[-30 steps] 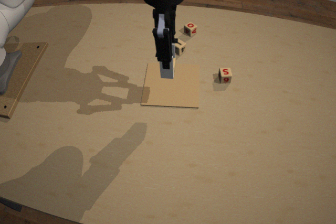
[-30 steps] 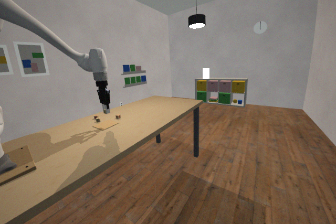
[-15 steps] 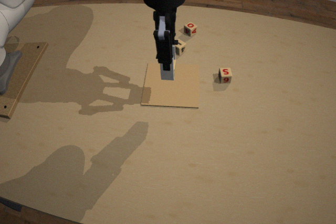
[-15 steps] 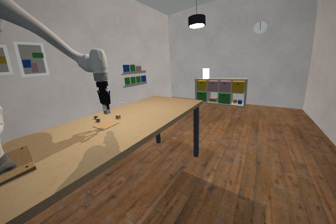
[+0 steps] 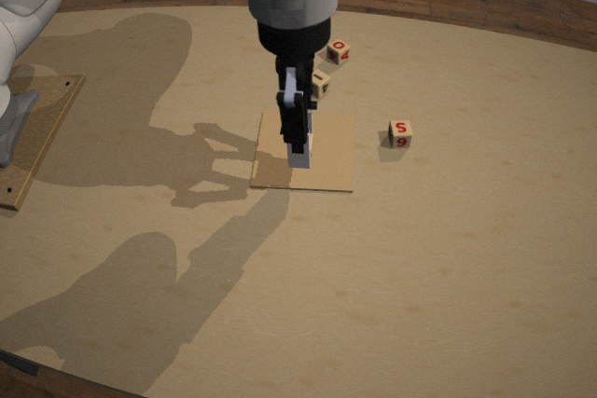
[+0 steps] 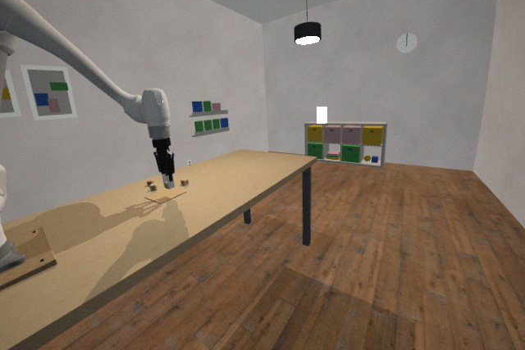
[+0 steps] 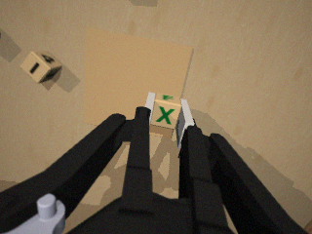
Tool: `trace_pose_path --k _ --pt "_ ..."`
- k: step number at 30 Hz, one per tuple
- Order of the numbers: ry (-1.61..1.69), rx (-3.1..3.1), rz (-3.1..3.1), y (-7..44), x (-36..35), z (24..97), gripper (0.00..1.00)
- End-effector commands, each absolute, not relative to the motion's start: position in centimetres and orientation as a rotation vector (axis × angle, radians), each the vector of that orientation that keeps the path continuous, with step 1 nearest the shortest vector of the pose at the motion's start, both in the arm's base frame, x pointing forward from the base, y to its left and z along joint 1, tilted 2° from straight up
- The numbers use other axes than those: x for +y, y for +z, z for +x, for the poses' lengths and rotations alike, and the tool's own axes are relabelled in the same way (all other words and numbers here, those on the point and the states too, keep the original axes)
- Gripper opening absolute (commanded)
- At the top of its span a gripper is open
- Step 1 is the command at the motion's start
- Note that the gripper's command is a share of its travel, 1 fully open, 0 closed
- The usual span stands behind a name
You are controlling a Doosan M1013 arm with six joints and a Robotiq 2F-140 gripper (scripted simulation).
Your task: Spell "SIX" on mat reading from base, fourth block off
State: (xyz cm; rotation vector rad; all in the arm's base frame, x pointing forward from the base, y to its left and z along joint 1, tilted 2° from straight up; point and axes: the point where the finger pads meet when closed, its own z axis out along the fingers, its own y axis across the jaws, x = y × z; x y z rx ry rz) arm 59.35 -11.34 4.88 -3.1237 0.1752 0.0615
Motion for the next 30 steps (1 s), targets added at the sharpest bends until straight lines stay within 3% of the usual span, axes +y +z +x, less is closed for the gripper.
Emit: trace_pose_path --k 1,30 --pt "0.062 0.169 -3.122 3.0 -11.4 59.2 0.16" --pt "0.062 0.169 -3.122 0.8 -11.3 59.1 0.16"
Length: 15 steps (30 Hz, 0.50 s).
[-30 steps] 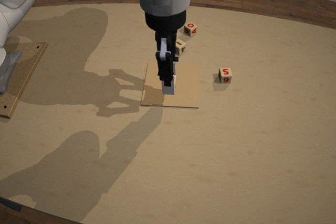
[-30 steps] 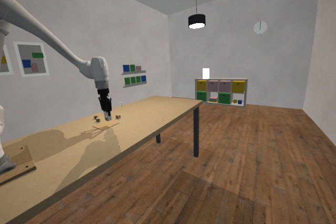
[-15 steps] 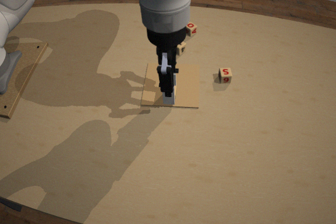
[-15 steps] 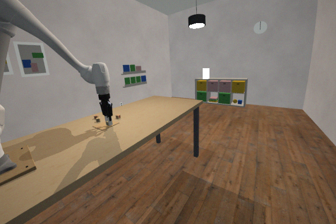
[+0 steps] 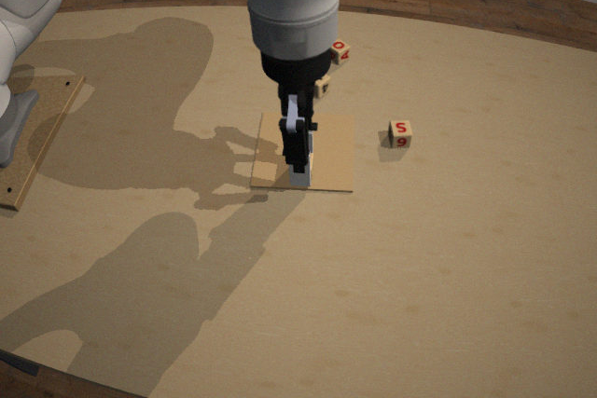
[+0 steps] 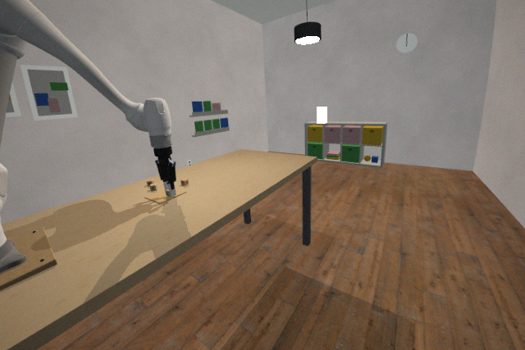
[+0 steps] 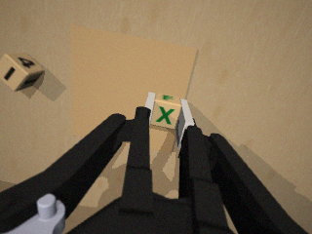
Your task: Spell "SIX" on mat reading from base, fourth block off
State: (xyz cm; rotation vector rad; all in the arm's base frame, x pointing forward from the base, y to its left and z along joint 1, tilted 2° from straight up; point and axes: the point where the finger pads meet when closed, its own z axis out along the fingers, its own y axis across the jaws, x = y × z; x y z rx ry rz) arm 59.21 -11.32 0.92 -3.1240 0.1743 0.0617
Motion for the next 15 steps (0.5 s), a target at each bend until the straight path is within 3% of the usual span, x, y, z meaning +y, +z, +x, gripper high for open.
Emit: trace_pose_path --k 1,15 --pt "0.062 0.169 -3.122 0.77 -11.34 59.13 0.16" --pt "0.062 0.163 -3.122 0.77 -11.3 59.12 0.16"
